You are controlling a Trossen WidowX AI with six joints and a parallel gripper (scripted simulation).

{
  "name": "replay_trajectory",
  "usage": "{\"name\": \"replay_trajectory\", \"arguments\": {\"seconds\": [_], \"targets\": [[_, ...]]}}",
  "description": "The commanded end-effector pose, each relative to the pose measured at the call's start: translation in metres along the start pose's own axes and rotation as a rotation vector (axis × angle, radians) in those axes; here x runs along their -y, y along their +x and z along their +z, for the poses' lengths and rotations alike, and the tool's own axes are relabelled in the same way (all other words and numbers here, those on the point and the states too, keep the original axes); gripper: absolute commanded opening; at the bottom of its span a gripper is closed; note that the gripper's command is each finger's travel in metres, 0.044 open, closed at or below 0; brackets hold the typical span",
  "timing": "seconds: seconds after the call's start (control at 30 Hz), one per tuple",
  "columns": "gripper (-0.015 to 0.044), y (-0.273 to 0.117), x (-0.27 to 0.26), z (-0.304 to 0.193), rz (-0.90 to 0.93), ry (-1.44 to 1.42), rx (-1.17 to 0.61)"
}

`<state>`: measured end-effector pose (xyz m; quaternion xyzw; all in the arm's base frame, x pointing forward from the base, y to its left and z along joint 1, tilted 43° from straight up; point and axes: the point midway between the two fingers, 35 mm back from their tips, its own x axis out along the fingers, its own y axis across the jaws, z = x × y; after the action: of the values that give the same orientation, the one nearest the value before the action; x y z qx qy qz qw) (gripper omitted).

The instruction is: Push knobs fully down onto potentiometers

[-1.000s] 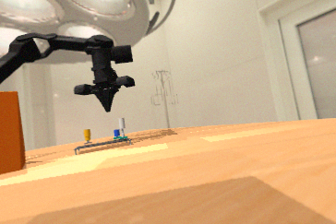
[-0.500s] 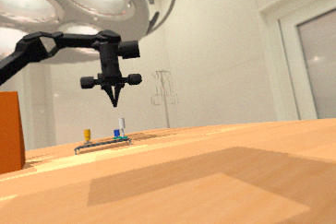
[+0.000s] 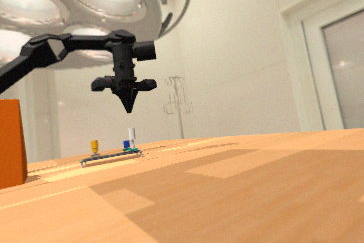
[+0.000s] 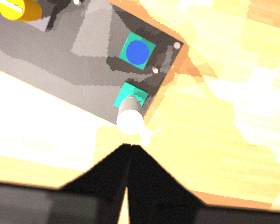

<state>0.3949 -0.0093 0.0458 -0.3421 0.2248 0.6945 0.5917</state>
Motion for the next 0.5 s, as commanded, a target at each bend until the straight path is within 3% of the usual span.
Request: {"name": "replay_trajectory", "arguments": {"seconds": [0.0,0.47], "targets": [[0.0,0.014,0.0,-0.002,0.005,-0.016,0.0],[0.0,0.029,0.0,-0.002,0.005,-0.016,0.001]]}}
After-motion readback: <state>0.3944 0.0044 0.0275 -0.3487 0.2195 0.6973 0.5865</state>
